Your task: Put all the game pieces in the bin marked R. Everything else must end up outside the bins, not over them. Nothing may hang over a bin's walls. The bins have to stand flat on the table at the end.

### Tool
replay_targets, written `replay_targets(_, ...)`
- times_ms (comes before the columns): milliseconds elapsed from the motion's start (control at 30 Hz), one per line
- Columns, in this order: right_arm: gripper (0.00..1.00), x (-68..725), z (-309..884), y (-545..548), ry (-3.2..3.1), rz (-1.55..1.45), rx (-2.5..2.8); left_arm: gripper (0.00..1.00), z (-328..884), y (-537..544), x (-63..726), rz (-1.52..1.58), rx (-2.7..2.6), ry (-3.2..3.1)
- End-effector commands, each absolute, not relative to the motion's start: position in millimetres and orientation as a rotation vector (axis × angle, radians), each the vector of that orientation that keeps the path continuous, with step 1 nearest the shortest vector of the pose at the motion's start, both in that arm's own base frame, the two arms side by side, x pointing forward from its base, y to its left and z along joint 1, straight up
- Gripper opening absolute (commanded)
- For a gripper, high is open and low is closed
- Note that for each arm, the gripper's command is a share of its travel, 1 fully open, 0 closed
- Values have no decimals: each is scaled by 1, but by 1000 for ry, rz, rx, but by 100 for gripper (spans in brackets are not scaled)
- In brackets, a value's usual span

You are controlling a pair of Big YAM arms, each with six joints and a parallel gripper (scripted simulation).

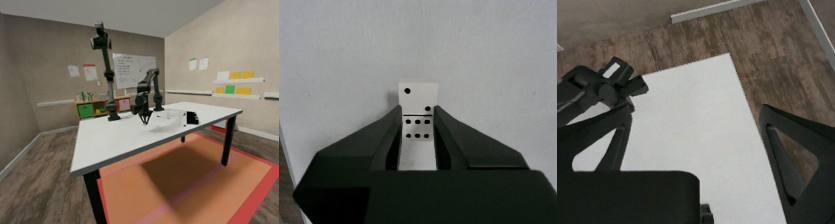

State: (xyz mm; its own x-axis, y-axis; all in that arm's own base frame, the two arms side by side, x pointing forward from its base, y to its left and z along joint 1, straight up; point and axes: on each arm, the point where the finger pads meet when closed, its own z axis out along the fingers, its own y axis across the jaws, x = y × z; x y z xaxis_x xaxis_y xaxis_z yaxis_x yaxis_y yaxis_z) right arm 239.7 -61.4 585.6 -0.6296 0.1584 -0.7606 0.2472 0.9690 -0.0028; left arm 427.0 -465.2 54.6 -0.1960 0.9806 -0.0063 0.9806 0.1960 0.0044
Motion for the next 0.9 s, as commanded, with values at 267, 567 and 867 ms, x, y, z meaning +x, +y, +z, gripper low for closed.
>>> replay_targets(267, 100, 235, 603, -63, 2239, -140, 295, 20, 71, -467, 436, -6, 1973, 2410)
replay_targets(567, 100, 235, 603, -63, 2239, -140, 295, 20, 76, -439, 440, -8, 1962, 2395)
replay_targets(867, 100, 235, 603, -63, 2239, -140, 295, 20, 74, -397, 448, -3, 1963, 2396)
